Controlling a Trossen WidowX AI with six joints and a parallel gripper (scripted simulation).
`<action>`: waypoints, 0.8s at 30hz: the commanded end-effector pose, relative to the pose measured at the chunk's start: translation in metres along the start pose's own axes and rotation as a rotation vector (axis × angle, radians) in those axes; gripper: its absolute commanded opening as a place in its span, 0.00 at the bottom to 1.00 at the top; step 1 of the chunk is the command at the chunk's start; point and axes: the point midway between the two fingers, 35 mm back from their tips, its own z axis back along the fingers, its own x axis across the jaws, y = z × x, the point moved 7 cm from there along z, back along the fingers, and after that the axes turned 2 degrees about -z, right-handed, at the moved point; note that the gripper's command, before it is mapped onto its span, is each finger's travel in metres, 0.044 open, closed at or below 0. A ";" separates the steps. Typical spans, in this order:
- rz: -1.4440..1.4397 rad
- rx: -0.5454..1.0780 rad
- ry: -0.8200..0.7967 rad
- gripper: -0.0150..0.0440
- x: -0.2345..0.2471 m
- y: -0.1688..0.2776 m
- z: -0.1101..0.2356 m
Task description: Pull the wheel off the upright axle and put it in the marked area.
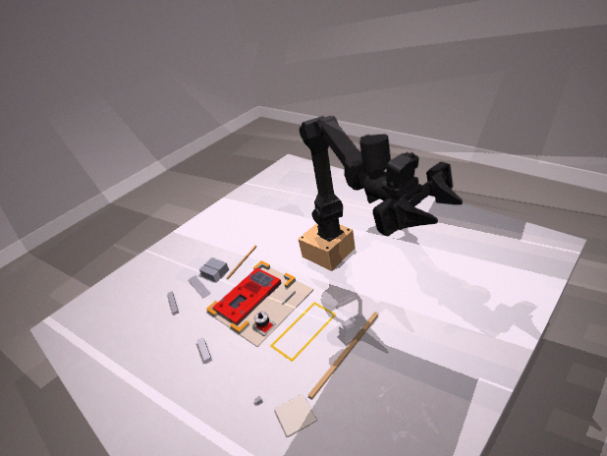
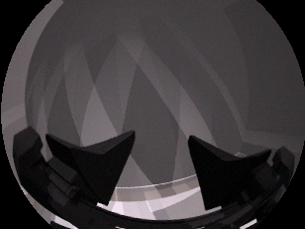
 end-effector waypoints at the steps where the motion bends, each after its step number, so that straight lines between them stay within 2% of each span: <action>1: -0.127 0.102 0.139 0.76 -0.044 0.017 0.001; 7: -0.303 0.216 0.364 0.76 -0.109 0.041 0.017; 14: -0.468 0.289 0.549 0.76 -0.157 0.061 0.037; 24: -0.861 0.372 0.980 0.76 -0.240 0.094 0.104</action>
